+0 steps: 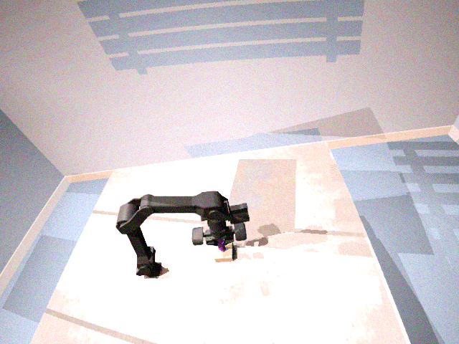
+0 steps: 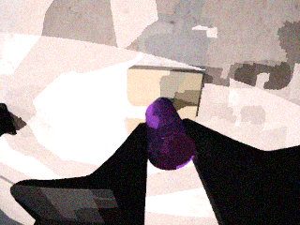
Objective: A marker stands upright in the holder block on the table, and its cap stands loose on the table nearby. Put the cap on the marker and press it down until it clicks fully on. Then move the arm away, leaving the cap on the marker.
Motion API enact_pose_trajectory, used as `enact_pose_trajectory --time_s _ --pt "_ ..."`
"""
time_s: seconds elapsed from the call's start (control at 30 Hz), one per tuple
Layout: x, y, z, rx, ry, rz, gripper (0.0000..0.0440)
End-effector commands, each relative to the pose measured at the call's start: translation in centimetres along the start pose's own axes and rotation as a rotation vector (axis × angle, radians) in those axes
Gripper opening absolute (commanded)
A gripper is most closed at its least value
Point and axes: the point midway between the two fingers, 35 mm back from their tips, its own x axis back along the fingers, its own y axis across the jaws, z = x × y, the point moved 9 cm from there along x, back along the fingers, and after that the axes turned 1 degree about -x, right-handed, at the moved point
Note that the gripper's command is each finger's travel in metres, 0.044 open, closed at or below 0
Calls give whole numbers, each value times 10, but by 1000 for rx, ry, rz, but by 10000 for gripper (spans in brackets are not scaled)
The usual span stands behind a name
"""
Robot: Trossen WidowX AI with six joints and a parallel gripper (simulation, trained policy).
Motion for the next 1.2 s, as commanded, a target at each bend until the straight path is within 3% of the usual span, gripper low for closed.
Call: enact_pose_trajectory --time_s 0.0,0.1,0.17,0.2,1.17 --pt "-16 2 1 30 3 -40 2" --pt "-21 2 1 42 4 -42 4" --pt "-23 2 1 44 7 -47 56" --pt "-24 3 1 47 5 -56 61" --pt "-34 1 6 129 26 -32 110"
